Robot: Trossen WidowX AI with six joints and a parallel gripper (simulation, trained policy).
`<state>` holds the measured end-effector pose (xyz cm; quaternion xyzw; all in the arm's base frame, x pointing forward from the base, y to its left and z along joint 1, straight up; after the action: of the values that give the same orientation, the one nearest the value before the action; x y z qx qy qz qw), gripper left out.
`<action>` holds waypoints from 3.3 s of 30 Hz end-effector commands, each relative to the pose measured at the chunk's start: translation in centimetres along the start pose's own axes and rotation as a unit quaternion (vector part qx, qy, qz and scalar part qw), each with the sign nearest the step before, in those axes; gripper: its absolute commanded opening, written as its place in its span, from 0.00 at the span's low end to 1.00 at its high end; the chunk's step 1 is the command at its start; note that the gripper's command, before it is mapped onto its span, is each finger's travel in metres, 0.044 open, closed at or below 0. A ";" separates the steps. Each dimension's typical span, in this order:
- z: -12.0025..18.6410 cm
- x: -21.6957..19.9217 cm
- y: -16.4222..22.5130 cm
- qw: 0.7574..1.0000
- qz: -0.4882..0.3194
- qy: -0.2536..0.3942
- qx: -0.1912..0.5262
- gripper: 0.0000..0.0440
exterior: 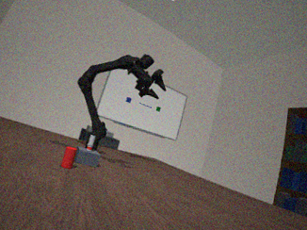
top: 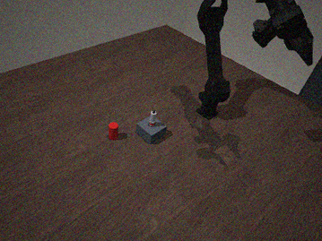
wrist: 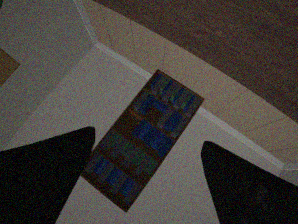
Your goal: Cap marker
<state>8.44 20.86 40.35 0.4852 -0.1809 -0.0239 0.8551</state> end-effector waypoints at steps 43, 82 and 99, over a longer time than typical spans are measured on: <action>-4.8 5.2 -5.0 0.983 -0.071 0.002 -0.168 0.76; -6.1 12.5 -12.6 0.947 -0.137 0.006 -0.291 0.76; -5.4 15.8 -16.4 0.931 -0.164 0.016 -0.324 0.76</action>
<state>26.65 13.57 28.67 0.2054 -0.0694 -0.2131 0.9527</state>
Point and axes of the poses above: the point midway between the two fingers, 35 mm back from their tips, its own z axis back along the fingers, its own x axis across the jaws, y = z × x, the point moved 1 cm from there along z, back along the fingers, and after that the axes turned 15 degrees about -z, right-handed, at the moved point
